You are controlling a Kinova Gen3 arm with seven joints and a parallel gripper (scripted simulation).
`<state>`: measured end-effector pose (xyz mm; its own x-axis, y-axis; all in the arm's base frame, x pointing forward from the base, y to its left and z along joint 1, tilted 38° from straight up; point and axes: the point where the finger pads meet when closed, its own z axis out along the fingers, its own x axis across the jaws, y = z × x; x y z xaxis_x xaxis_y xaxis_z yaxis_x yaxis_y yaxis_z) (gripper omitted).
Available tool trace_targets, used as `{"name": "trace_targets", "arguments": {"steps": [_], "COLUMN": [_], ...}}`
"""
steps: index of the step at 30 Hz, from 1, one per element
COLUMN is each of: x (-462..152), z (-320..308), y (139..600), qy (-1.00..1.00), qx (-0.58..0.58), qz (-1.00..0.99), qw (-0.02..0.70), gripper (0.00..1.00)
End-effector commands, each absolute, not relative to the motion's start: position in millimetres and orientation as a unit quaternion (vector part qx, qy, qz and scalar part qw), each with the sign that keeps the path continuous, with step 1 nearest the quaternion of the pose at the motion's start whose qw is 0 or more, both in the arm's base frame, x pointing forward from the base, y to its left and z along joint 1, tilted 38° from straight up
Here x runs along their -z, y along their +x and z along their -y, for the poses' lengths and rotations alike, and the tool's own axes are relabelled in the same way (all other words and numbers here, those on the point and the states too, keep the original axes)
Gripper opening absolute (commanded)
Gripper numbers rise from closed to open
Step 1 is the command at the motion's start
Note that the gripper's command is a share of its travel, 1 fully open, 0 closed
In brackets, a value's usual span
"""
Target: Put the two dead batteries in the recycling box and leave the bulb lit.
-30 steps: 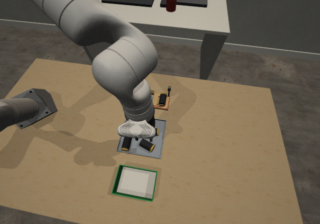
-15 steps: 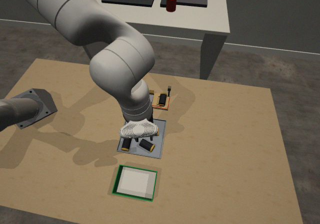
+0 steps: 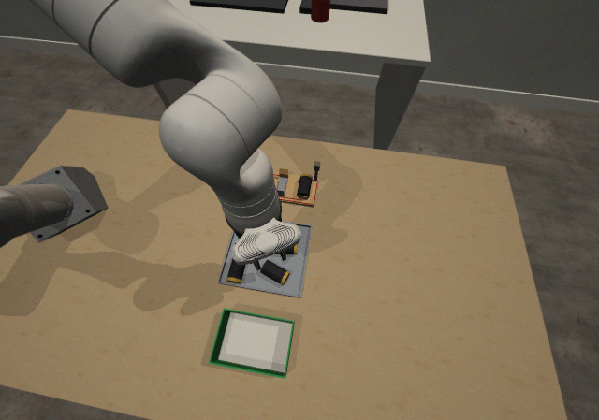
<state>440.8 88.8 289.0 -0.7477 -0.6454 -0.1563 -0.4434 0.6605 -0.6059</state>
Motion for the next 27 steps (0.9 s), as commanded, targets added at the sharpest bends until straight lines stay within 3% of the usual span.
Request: {"name": "trace_targets", "arguments": {"steps": [1,27], "x": [-289.5,-289.5], "z": [-90.7,-90.8], "y": [440.3,440.3], "qy": [-0.317,-0.523], "qx": [0.276,0.311], "qz": [-0.889,-0.786], "qw": [0.181,0.109], "gripper": [0.90,0.90]}}
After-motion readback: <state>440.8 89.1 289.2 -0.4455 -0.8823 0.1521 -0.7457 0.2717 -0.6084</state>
